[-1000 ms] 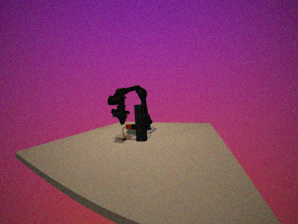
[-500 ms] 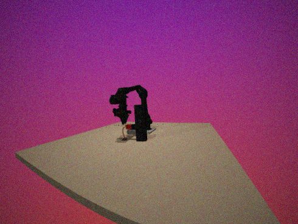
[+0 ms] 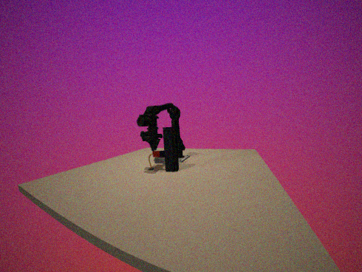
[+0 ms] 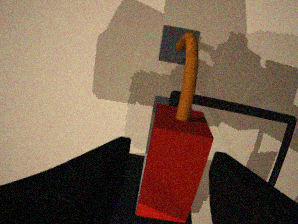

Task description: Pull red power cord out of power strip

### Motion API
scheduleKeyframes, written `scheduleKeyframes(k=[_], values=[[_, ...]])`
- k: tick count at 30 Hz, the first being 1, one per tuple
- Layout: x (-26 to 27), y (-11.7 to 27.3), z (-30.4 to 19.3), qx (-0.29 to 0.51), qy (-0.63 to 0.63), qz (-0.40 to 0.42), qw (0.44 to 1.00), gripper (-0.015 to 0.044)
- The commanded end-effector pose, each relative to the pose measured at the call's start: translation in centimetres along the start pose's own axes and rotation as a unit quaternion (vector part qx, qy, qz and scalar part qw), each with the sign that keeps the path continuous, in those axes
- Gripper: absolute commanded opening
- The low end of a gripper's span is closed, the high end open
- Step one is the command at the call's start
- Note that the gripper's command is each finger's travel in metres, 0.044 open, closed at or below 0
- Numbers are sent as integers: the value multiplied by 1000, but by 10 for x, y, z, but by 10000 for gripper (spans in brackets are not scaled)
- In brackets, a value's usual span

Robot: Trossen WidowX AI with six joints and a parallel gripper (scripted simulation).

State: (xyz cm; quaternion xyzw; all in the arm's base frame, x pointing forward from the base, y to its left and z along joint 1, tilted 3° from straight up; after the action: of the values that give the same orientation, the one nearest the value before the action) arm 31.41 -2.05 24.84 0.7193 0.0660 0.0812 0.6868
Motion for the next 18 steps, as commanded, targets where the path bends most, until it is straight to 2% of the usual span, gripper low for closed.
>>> scheduleKeyframes(k=[1,18], values=[[-1,-1,-5,0,-2,-2,1000,160],[-1,-13,-5,0,-2,-2,1000,160]])
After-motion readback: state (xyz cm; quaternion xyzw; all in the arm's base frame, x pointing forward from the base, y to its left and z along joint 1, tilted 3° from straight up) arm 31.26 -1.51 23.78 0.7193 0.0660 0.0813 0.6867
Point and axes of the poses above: the point midway between the two fingers, 35 mm back from their tips, its own y axis back along the fingers, its own x axis across the jaws, z = x × y, the point moved 10 cm from there along y, back along the fingers, and after that the axes turned 3 degrees about -y, right-handed, at the moved point
